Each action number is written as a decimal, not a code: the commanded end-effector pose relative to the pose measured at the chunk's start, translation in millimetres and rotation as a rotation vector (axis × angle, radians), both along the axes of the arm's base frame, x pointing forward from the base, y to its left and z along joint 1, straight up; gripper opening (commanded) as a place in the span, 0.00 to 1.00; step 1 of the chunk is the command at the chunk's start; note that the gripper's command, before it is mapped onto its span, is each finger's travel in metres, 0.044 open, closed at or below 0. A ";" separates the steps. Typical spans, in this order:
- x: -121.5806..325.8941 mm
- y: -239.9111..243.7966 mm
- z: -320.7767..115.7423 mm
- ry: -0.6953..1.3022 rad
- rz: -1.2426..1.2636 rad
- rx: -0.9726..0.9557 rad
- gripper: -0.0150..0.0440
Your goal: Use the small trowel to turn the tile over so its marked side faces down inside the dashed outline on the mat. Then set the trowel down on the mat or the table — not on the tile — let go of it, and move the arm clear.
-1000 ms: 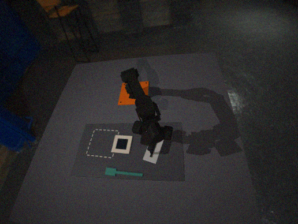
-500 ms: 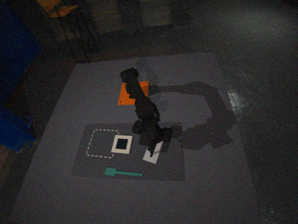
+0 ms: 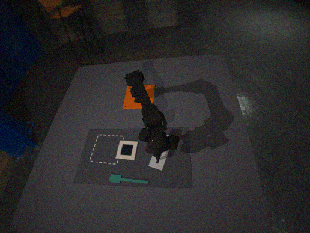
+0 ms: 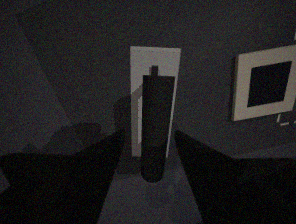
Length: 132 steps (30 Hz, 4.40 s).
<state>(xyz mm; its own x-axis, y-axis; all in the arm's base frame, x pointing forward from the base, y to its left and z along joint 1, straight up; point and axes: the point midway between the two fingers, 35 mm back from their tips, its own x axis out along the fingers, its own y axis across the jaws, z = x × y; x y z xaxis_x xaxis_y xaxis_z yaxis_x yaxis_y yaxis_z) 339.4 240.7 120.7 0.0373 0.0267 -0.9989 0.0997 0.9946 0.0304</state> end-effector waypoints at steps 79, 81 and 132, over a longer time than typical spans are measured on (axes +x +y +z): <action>-0.9 -1.8 -14.4 0.029 -1.205 0.036 0.47; -0.9 -1.8 -14.4 0.029 -1.205 0.036 0.47; -0.6 -2.2 18.6 0.029 -1.180 0.036 0.71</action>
<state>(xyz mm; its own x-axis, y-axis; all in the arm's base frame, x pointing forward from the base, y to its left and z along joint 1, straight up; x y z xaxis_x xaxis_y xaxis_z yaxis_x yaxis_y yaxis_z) 339.5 238.9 146.2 0.0423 0.0223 -0.9989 0.9592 0.2789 0.0469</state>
